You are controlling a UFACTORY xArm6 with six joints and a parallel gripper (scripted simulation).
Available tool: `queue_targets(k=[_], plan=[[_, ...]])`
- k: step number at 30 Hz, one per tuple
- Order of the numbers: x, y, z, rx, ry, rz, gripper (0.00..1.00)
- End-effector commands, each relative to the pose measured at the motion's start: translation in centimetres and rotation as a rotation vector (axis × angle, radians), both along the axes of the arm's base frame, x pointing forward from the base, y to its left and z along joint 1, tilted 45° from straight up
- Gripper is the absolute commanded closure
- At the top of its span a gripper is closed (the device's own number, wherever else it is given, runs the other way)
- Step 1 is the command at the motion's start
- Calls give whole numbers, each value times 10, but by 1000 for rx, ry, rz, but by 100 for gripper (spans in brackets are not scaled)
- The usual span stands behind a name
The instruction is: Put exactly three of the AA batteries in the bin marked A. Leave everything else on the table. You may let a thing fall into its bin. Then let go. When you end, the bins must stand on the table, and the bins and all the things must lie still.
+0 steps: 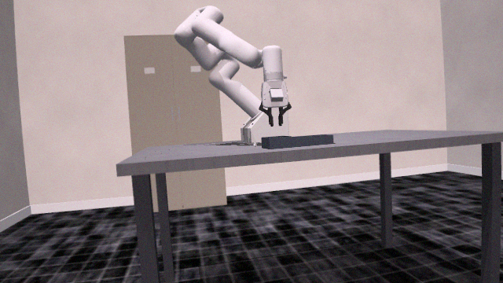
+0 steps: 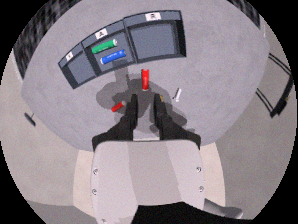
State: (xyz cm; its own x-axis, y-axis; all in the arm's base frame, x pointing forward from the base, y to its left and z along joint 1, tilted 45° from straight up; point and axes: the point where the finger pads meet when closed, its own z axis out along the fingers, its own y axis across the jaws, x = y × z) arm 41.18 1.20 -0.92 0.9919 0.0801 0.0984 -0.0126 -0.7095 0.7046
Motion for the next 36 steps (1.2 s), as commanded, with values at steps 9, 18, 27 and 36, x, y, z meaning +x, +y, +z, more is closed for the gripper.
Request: queue_targets(k=[9, 18, 27, 36], plan=[[2, -5, -5, 1, -2, 2, 72], [7, -30, -30, 1, -2, 2, 72], [10, -42, -43, 1, -2, 2, 72], [10, -45, -46, 1, -2, 2, 72]])
